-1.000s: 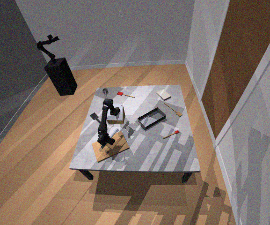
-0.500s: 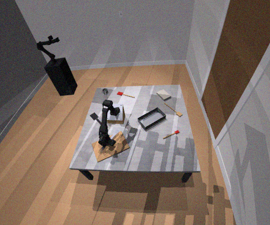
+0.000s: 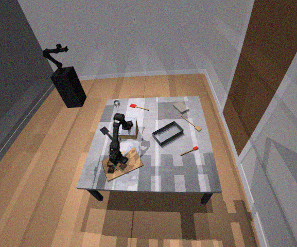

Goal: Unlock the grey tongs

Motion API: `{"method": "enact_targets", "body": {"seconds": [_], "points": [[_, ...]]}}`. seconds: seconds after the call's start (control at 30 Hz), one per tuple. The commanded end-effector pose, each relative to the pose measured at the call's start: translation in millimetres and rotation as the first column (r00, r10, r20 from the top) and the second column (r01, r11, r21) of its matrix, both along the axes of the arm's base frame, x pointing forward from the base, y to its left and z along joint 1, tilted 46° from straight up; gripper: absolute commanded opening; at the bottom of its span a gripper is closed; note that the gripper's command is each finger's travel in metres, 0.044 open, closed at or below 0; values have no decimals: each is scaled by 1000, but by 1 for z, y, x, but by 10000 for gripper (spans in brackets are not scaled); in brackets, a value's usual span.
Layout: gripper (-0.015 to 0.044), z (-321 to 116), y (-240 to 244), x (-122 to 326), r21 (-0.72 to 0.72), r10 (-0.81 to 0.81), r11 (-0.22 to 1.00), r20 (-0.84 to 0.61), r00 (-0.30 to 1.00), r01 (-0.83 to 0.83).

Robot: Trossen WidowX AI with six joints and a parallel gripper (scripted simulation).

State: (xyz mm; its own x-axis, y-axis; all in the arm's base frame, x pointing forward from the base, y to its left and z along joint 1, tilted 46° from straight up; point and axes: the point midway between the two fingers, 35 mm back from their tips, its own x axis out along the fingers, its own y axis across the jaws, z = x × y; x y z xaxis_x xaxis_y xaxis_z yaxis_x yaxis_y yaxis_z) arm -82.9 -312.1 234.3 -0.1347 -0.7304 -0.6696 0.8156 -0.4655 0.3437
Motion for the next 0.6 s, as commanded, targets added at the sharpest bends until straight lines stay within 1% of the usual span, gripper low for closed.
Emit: {"method": "enact_targets", "body": {"seconds": [0.0, 0.47, 0.5, 0.57], "points": [[60, 0, 0, 0, 0, 0, 1000, 0, 1000, 0], [428, 0, 0, 0, 0, 0, 1000, 0, 1000, 0], [440, 0, 0, 0, 0, 0, 1000, 0, 1000, 0], [440, 0, 2, 0, 0, 0, 1000, 0, 1000, 0]]}}
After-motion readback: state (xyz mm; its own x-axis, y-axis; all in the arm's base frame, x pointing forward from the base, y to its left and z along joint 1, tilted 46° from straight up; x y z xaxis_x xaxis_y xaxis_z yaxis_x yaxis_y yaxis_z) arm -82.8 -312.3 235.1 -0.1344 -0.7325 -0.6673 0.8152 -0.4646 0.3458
